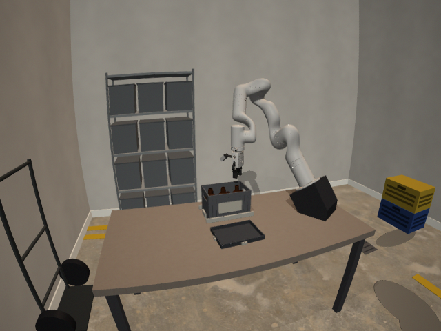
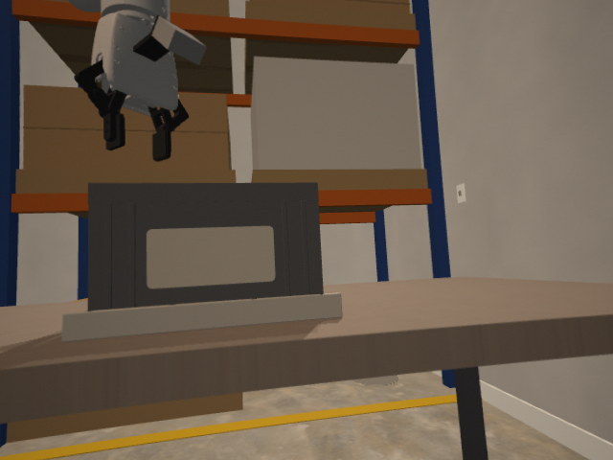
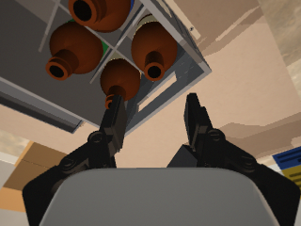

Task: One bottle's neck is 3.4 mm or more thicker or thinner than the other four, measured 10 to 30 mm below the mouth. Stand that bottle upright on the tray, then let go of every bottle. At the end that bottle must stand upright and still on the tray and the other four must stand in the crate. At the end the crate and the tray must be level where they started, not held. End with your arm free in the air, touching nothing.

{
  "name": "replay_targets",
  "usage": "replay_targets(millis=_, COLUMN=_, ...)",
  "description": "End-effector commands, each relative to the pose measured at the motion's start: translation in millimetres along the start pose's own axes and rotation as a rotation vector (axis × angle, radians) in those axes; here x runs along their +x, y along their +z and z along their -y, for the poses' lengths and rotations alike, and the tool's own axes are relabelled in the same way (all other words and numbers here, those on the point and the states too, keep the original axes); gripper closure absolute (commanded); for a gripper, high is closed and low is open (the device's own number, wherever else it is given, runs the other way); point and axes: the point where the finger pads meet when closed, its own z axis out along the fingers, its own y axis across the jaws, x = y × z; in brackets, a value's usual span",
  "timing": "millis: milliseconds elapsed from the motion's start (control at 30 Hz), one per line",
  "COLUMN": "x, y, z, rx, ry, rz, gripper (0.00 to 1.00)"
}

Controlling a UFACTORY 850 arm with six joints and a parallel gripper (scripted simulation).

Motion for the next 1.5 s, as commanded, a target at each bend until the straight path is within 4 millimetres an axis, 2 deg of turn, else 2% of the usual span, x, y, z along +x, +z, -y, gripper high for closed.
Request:
replay_targets(millis=0, x=0.4, y=-0.4, z=0.4, rx=0.001, ry=0.001, rz=-0.001, gripper=0.35)
replay_targets(millis=1033, x=0.5, y=3.8, z=0.3, rx=0.001, ry=0.0, rz=-0.001, gripper=0.35)
replay_targets(millis=1467, x=0.5, y=18.5, z=0.3, rx=0.001, ry=0.0, rz=-0.001, gripper=0.35)
